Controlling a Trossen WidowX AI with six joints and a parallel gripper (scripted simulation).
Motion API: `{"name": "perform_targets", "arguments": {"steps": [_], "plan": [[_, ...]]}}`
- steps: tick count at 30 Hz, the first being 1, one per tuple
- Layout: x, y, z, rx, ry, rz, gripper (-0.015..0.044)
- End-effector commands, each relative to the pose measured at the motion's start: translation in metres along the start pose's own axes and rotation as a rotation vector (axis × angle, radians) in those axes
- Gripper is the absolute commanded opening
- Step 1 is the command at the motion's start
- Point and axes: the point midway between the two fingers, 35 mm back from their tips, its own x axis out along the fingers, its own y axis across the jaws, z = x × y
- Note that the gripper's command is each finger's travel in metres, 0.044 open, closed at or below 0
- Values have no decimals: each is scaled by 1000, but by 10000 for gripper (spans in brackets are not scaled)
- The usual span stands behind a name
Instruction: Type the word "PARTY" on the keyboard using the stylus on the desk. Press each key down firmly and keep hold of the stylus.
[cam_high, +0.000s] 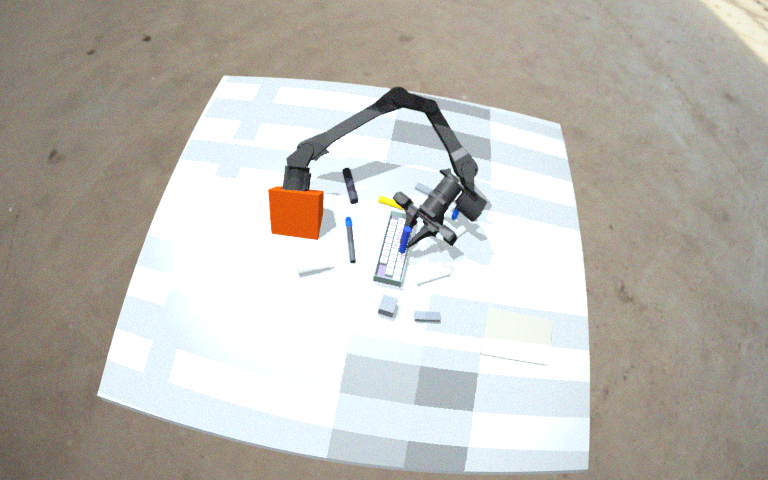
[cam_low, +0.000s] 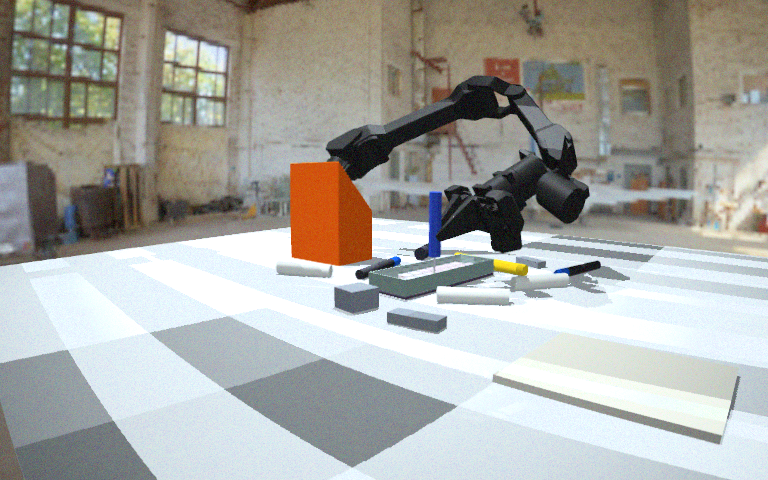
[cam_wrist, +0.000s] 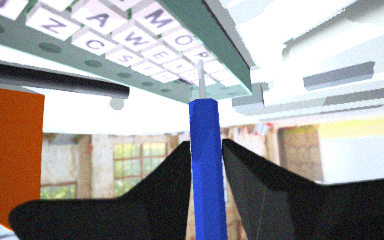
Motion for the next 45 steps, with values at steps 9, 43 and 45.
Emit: {"name": "perform_targets", "arguments": {"steps": [9, 43, 45], "plan": [[3, 0, 6, 4, -2, 0, 81], [-15, 0, -26, 18, -7, -5, 45], [-17, 2, -25, 18, -7, -5, 0]]}}
